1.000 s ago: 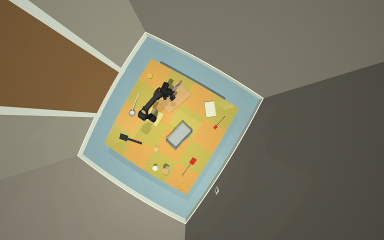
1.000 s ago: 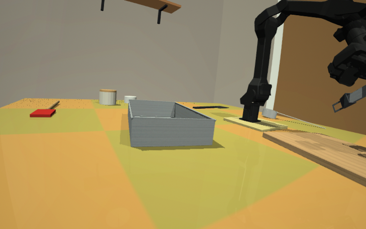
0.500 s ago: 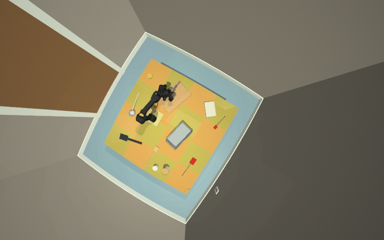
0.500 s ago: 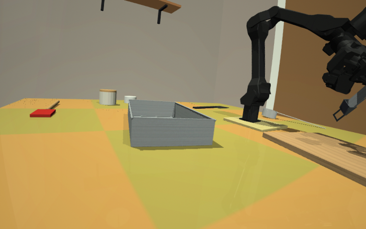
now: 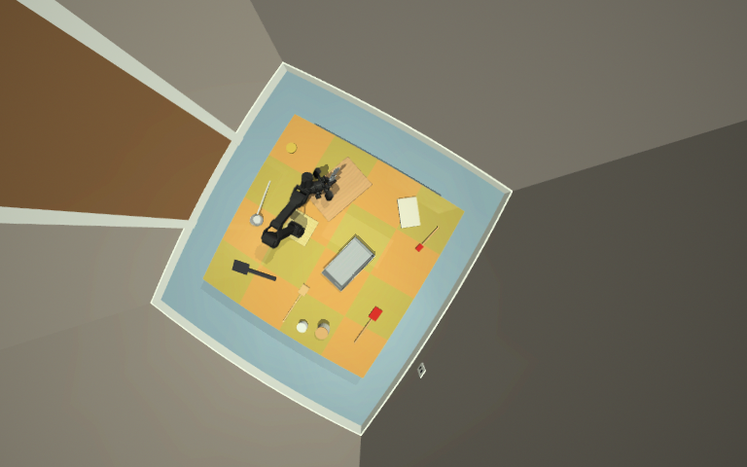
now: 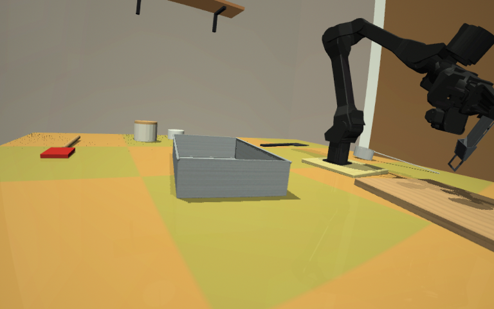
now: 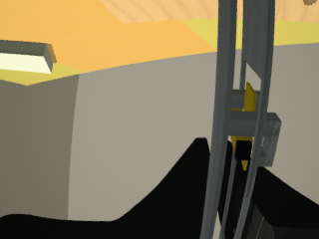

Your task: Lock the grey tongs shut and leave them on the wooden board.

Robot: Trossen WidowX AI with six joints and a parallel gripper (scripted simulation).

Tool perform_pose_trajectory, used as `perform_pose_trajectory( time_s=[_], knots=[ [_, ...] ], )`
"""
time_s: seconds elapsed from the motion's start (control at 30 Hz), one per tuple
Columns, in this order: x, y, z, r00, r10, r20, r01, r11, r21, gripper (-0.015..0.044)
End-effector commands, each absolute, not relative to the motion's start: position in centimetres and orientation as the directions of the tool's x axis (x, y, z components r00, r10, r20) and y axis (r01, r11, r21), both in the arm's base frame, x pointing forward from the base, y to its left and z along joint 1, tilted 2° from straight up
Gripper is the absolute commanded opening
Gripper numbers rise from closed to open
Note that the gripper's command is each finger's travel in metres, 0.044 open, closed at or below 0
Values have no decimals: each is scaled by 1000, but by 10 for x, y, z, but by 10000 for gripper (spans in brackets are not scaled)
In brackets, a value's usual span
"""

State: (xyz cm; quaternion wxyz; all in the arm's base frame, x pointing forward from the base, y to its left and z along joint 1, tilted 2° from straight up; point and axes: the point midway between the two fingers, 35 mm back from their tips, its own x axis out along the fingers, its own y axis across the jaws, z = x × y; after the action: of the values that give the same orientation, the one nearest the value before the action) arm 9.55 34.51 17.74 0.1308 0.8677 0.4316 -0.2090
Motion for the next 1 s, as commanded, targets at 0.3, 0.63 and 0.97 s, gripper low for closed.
perform_pose_trajectory(
  time_s=[0.3,0.63,0.97],
  knots=[
    [91,322,181,589,746,-311,785,-619,0,-150],
    [90,320,181,591,748,-303,784,-621,-3,-150],
    [90,320,181,591,748,-303,784,-621,-3,-150]
  ],
)
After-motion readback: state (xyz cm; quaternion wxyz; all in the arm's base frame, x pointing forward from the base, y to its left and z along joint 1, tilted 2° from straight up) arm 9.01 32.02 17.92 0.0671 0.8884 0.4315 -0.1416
